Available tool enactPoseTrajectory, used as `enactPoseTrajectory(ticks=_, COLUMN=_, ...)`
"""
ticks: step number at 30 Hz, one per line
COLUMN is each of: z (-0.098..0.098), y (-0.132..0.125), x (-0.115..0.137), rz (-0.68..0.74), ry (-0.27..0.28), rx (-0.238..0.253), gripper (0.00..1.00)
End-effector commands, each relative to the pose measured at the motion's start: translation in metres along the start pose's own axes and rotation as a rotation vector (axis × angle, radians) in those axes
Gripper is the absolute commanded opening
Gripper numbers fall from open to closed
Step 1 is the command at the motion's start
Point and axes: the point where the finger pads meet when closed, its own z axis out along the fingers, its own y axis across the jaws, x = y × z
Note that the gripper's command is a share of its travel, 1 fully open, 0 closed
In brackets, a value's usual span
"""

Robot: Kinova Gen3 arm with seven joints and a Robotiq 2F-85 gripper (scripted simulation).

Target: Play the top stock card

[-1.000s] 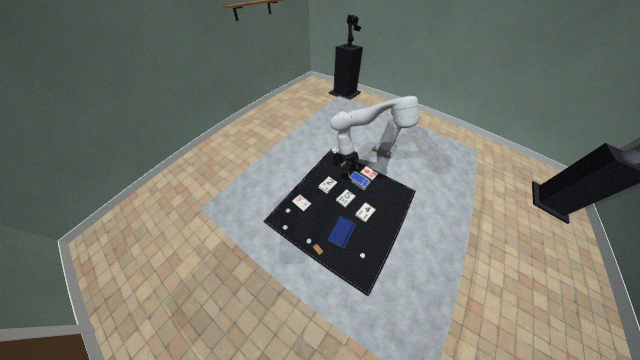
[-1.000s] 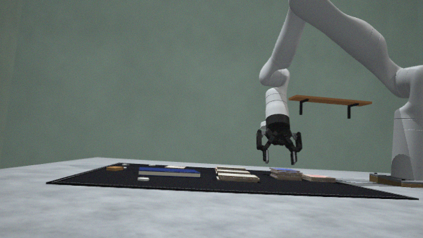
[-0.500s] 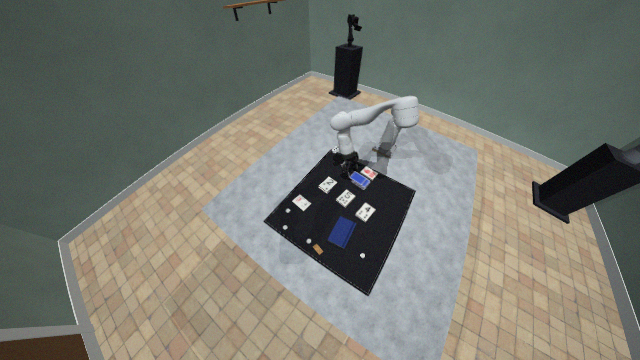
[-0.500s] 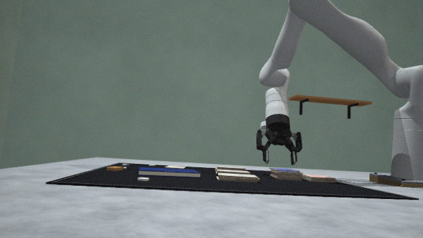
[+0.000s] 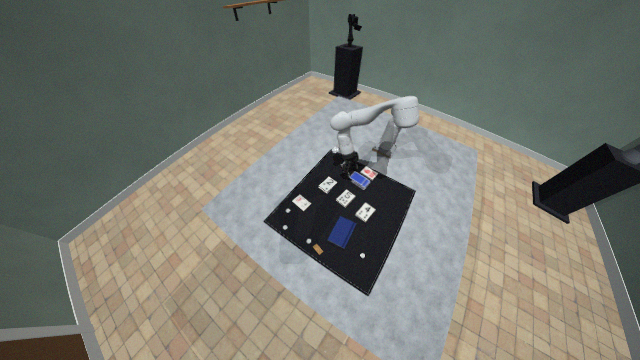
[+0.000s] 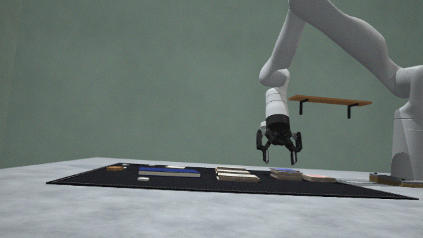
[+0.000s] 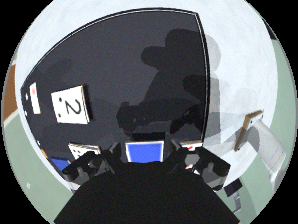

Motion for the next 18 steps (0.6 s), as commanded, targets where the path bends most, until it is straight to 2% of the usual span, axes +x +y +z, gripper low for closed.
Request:
enactPoseTrajectory(ticks=1, z=-0.0002, y=-0.0004, x=-0.0001, rz=0.000, ry=0.000, rx=0.001, gripper=0.85)
enactPoseTrajectory(ticks=18, z=0.0075, y=-0.0007, x=-0.0003, rz=0.000, ry=0.000, rx=0.001, gripper=0.85)
